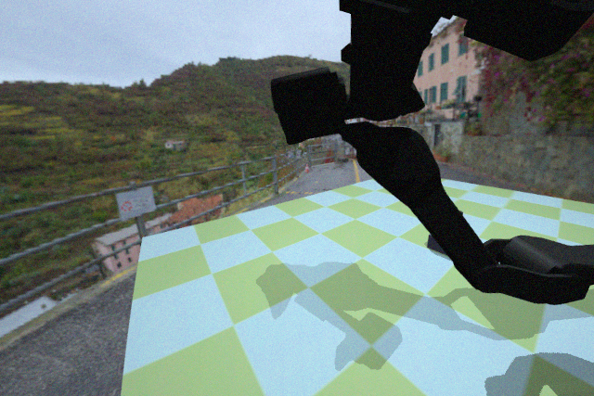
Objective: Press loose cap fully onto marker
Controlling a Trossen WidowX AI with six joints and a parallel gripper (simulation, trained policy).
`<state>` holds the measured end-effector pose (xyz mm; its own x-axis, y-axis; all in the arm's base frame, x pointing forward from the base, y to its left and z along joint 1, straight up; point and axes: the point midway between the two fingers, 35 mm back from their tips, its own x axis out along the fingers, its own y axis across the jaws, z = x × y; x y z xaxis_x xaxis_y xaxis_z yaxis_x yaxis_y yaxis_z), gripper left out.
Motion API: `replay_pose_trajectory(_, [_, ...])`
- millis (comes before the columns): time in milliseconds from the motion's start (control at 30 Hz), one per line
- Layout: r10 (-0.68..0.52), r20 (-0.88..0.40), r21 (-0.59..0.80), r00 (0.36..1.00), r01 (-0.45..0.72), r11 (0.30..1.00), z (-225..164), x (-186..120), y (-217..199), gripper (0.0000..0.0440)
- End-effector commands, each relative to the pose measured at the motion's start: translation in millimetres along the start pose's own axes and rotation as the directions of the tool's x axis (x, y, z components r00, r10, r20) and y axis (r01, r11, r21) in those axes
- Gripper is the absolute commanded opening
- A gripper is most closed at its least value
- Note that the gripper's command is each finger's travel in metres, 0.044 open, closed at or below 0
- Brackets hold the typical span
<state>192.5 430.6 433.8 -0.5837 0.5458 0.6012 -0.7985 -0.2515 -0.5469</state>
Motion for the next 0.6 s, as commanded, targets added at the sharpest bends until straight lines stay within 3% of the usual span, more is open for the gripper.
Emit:
replay_pose_trajectory(0, [-0.004,0.012,-0.001,1.0,0.004,1.0,3,1,0,0.0375])
replay_pose_trajectory(200, [-0.021,0.087,-0.006,0.996,0.022,1.0,21,6,1,0.0235])
replay_pose_trajectory(567, [-0.027,0.219,-0.009,0.975,0.03,1.0,56,15,7,0.0256])
